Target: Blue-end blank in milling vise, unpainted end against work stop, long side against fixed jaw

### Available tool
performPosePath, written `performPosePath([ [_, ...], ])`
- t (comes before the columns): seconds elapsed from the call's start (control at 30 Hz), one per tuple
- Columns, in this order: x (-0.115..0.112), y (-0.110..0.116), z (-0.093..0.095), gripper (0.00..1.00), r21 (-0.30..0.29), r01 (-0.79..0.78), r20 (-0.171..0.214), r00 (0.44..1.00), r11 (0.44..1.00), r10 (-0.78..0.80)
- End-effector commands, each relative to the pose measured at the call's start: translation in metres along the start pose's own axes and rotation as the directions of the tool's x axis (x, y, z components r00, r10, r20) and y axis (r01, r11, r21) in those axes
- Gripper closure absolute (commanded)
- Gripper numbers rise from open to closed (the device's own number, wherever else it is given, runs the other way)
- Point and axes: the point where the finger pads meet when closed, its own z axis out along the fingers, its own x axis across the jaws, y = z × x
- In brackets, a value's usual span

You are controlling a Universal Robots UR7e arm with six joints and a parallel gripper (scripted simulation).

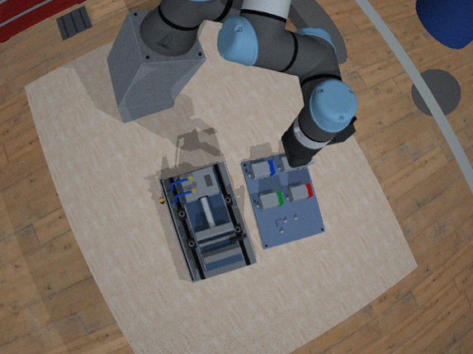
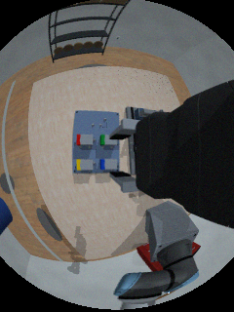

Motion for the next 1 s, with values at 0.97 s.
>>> performPosePath([
  [0.97,-0.021,0.022,0.092,0.00,-0.001,0.003,-0.010,1.000,1.000,-0.003],
])
